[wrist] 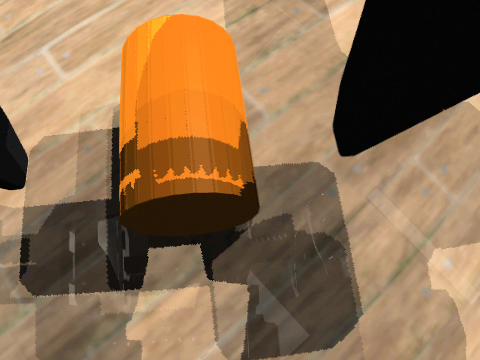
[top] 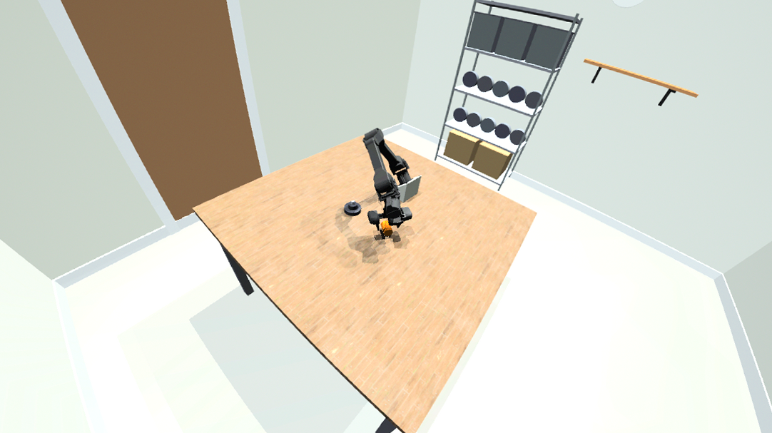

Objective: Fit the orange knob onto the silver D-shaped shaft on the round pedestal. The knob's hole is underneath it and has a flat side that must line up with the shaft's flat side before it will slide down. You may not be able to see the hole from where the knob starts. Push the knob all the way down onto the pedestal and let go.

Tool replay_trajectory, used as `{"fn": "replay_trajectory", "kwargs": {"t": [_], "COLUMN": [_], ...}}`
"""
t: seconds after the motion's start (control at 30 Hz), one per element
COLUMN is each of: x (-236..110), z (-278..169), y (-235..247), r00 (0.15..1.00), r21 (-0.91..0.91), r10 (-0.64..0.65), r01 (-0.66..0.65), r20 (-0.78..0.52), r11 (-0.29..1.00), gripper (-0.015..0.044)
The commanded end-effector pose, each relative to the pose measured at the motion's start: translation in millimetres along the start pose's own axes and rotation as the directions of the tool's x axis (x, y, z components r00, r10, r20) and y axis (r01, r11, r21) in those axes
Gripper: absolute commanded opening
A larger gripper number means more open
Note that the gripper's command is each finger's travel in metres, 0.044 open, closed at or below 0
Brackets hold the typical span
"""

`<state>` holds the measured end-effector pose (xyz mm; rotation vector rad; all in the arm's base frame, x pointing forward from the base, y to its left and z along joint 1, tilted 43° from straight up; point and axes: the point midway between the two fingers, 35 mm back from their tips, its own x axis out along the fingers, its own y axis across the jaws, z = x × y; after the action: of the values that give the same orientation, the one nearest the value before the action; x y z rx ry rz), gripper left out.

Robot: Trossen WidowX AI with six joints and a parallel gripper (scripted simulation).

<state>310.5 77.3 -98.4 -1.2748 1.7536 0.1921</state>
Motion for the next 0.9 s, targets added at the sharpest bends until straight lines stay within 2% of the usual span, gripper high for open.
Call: {"fn": "replay_trajectory", "kwargs": {"t": [0.0, 0.37, 0.63, 0.87], "x": [7.2, 22.4, 22.4, 22.4], "z": [-0.4, -1.3, -1.3, -1.3], "y": [0.4, 0.9, 0.9, 0.9], "r00": [1.0, 1.0, 1.0, 1.0], "r21": [-0.009, -0.009, -0.009, -0.009], "r10": [-0.004, -0.005, -0.005, -0.005], "r01": [0.004, 0.005, 0.005, 0.005], "r20": [-0.005, -0.006, -0.006, -0.006], "r11": [1.0, 1.0, 1.0, 1.0], "gripper": [0.044, 0.044, 0.024, 0.024]}}
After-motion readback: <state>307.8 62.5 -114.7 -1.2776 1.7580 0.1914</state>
